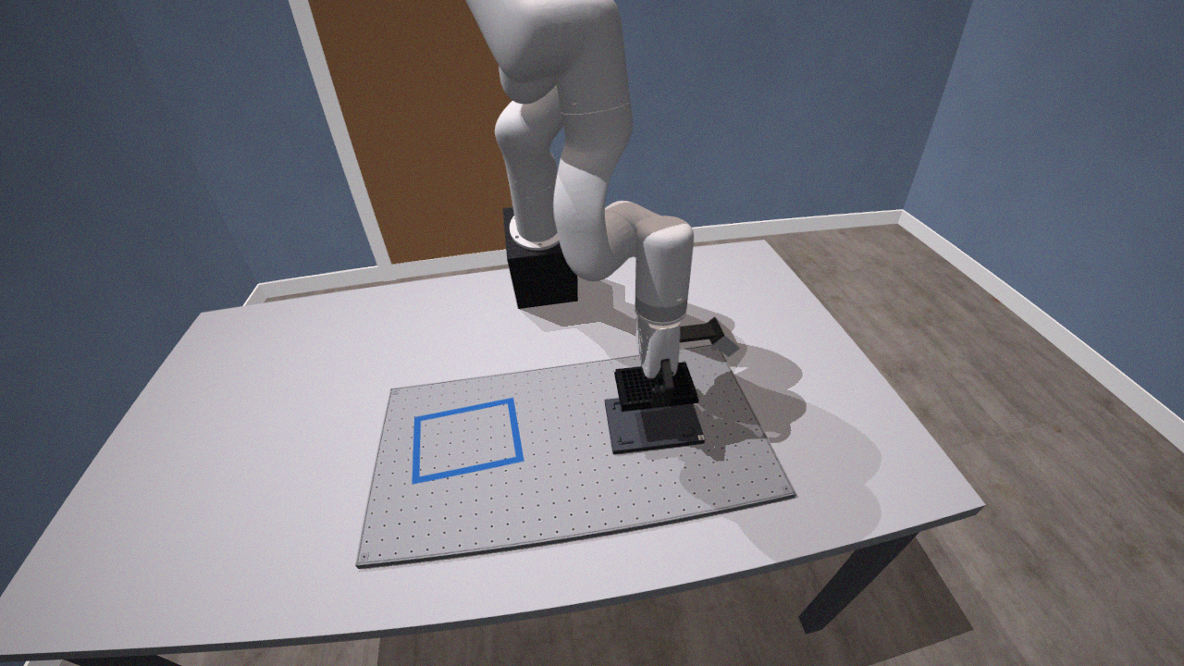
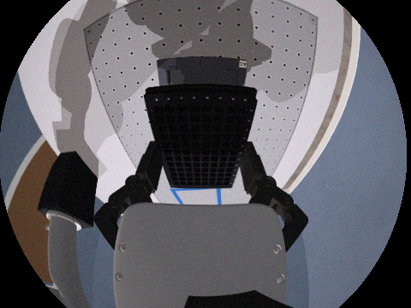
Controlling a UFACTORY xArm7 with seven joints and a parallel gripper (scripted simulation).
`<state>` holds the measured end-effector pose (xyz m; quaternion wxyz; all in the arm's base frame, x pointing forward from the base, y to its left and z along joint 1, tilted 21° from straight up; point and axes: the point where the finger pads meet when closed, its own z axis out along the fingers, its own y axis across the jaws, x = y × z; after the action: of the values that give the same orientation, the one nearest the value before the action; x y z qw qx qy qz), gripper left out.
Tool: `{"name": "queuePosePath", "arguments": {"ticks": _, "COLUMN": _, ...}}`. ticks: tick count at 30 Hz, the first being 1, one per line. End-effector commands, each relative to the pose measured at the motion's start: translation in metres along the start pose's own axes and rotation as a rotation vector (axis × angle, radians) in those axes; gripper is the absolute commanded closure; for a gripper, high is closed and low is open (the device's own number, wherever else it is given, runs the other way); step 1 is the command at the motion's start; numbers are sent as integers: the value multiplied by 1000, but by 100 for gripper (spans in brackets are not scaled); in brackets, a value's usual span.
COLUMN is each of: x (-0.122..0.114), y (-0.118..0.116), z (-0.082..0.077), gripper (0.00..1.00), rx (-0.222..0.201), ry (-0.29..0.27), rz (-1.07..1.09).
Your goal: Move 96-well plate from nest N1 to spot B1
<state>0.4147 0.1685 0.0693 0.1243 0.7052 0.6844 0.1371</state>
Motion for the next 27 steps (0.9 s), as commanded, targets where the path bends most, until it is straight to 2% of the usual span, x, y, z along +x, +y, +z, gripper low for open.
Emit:
{"name": "queuePosePath", "arguments": {"ticks": 1, "x": 1, "y": 1, "z": -1, "gripper": 100, "rx": -2, "ry": 1, "rz": 0}}
{"name": "queuePosePath", "arguments": {"ticks": 10, "x": -6, "y": 0, "z": 0, "gripper": 100, "rx": -2, "ry": 1, "rz": -67}}
{"name": "queuePosePath", "arguments": {"ticks": 13, "x": -16, "y": 0, "z": 0, "gripper": 100, "rx": -2, "ry": 1, "rz": -144}}
{"name": "queuePosePath", "arguments": {"ticks": 25, "x": -56, "y": -1, "z": 1, "gripper": 100, "rx": -2, "ry": 1, "rz": -144}}
{"name": "queuePosePath", "arguments": {"ticks": 27, "x": -56, "y": -1, "z": 1, "gripper": 100, "rx": -2, "ry": 1, "rz": -144}}
